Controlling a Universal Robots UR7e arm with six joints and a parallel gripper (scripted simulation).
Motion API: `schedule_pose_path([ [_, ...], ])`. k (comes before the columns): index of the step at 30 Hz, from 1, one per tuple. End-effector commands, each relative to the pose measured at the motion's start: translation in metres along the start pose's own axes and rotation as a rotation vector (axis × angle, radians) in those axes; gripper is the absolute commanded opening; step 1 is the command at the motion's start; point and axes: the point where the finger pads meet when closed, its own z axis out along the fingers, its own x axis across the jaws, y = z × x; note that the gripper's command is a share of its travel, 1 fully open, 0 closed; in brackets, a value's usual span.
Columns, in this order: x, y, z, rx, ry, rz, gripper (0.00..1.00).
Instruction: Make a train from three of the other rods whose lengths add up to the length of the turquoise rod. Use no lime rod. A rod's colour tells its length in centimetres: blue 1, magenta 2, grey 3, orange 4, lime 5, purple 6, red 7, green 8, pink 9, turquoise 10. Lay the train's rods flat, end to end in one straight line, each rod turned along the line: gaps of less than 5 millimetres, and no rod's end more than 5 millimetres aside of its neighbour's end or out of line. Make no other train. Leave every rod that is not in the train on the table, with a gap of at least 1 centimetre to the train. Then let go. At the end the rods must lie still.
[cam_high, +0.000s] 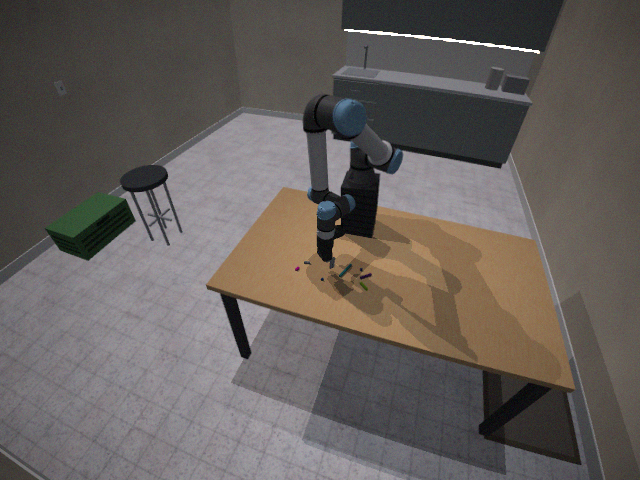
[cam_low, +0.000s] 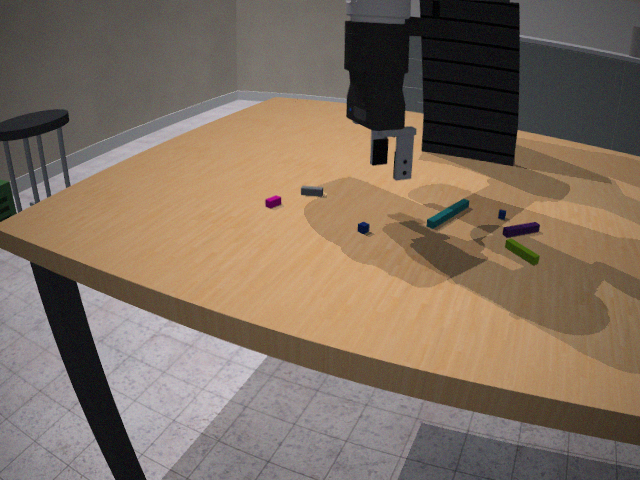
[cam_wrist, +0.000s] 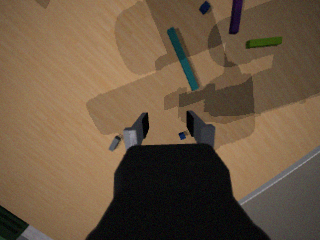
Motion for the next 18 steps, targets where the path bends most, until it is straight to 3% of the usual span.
schedule_pose_path([
  [1,0.005,-0.004,0.0,0.002,-0.001,0.167,1.0],
  [18,0.016,-0.007,0.0,0.002,-0.002,0.535,1.0],
])
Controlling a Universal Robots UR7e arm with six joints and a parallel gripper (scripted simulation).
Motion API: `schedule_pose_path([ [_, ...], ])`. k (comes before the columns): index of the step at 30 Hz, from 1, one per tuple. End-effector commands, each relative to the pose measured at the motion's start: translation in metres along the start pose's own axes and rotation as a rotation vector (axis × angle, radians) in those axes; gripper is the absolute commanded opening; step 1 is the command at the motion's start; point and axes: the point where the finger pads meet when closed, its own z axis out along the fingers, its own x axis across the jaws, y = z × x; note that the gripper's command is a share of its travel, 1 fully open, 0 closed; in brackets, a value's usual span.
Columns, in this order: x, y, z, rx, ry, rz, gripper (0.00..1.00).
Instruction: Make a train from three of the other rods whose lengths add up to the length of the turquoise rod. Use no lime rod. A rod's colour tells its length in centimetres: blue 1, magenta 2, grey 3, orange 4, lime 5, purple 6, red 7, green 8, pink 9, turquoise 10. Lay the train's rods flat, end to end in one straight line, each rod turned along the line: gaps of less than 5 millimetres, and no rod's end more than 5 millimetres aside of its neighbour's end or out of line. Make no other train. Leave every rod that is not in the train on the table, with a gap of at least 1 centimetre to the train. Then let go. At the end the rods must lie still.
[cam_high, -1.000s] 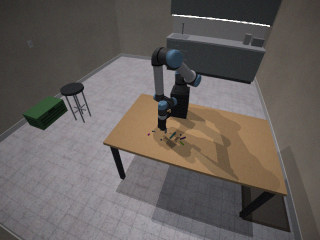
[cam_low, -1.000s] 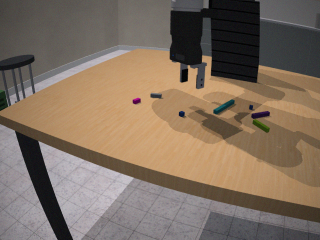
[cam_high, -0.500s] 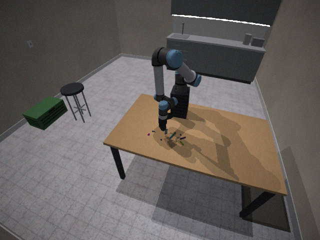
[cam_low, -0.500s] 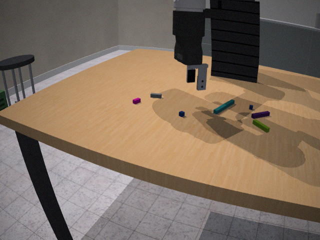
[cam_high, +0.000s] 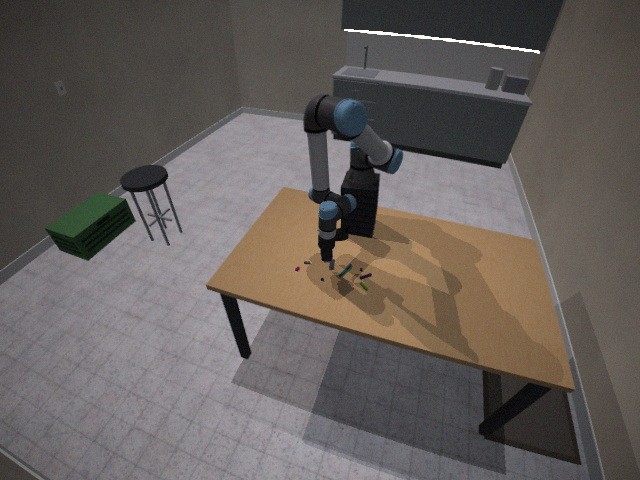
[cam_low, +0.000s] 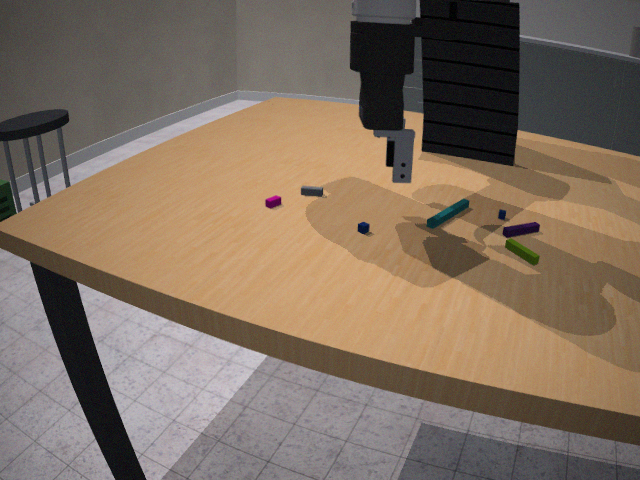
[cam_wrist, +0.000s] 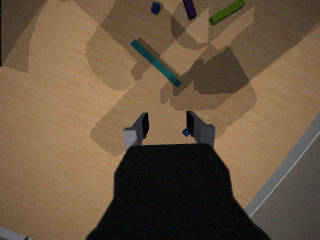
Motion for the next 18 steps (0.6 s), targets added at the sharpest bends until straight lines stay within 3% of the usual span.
schedule_pose_path([
  [1,0.0031,-0.0044,0.0004,0.002,-0.002,0.166,1.0],
  [18,0.0087,-0.0056,0.0003,0.001,-0.002,0.398,1.0],
])
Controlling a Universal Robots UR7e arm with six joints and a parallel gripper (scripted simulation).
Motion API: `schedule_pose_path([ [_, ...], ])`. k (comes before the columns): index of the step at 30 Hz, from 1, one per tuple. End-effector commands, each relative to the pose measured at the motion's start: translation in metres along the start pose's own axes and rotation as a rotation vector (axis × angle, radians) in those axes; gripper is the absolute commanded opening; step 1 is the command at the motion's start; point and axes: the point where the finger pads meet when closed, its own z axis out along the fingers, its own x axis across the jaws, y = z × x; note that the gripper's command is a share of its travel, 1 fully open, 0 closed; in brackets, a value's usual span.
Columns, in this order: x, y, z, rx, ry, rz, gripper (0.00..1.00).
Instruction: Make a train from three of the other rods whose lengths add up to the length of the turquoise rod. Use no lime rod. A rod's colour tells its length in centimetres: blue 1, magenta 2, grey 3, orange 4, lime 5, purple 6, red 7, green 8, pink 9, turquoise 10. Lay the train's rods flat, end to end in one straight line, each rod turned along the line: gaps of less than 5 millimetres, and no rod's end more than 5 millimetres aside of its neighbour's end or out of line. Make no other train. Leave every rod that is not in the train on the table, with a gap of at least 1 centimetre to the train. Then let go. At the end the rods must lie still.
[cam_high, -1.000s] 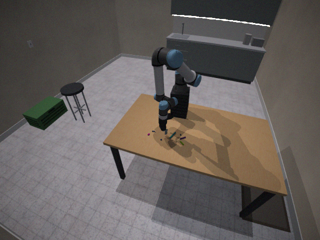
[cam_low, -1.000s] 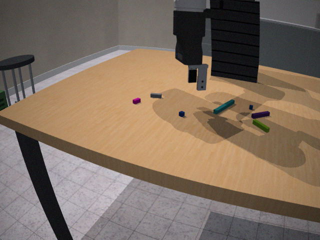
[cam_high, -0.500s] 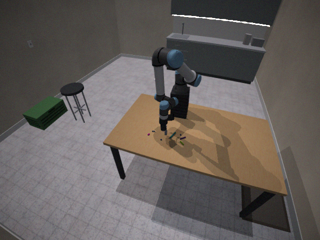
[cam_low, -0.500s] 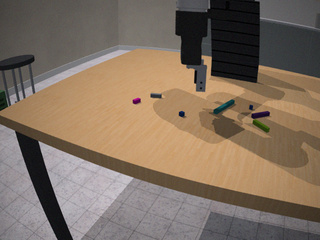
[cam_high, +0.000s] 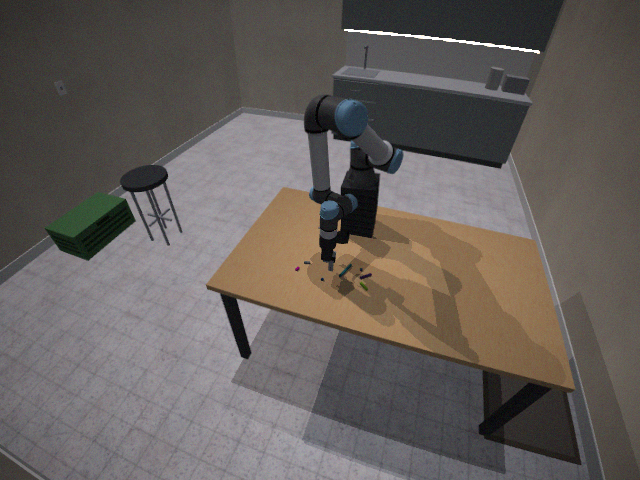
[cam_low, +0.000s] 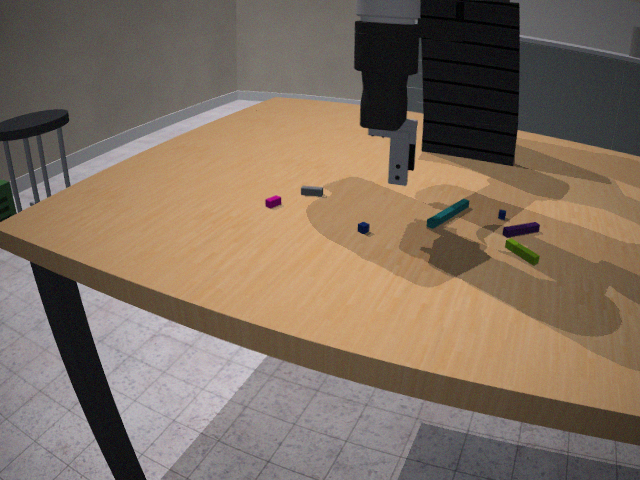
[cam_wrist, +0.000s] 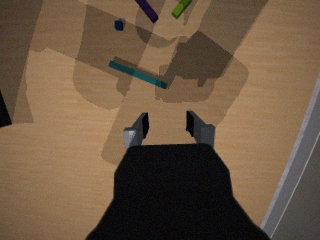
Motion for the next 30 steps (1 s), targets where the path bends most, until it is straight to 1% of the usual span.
schedule_pose_path([
  [1,-0.0002,-0.0022,0.0004,0.001,-0.002,0.065,1.0],
  [30,0.0004,-0.0021,0.0004,0.0,-0.002,0.083,1.0],
])
